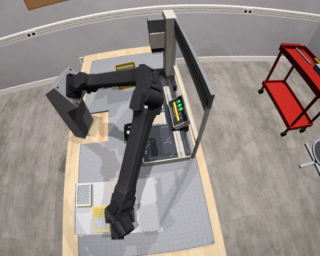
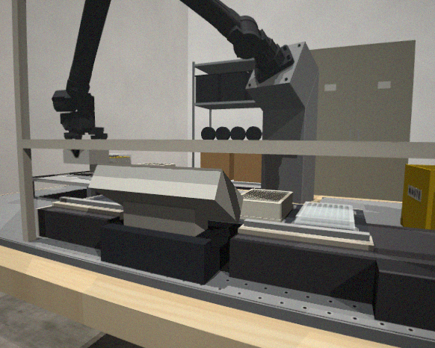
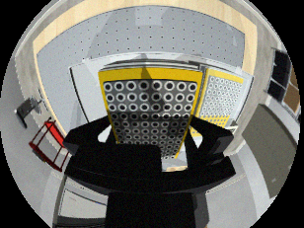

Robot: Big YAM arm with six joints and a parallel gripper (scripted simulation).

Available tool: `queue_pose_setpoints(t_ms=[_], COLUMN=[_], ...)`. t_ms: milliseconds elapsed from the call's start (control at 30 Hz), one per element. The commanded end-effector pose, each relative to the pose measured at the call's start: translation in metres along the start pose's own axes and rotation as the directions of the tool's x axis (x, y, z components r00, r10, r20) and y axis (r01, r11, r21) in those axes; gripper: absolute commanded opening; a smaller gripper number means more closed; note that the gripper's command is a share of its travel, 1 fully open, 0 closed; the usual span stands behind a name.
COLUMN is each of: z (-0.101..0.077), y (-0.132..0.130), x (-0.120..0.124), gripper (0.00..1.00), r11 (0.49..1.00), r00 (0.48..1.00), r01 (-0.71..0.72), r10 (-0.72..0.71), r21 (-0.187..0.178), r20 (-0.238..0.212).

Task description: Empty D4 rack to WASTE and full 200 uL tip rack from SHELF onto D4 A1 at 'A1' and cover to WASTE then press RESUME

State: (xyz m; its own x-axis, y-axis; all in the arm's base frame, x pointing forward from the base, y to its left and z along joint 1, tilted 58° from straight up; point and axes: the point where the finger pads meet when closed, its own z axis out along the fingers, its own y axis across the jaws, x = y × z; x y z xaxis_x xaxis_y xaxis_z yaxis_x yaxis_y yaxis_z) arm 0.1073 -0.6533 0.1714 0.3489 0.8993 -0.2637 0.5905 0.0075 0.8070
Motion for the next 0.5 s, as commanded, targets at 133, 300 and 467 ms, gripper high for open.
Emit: queue_pose_setpoints(t_ms=[133, 300, 467], z=[-0.033, -0.042, -0.05], y=[0.0, 0.0, 0.0], x=[-0.012, -0.012, -0.011], gripper=[0.0, 0.0, 0.0], r11=[1.0, 1.0, 1.0], r00=[0.999, 0.999, 0.999], r01=[0.018, 0.018, 0.018], r10=[-0.018, -0.018, -0.018], r21=[0.002, 0.002, 0.002], r20=[0.037, 0.037, 0.037])
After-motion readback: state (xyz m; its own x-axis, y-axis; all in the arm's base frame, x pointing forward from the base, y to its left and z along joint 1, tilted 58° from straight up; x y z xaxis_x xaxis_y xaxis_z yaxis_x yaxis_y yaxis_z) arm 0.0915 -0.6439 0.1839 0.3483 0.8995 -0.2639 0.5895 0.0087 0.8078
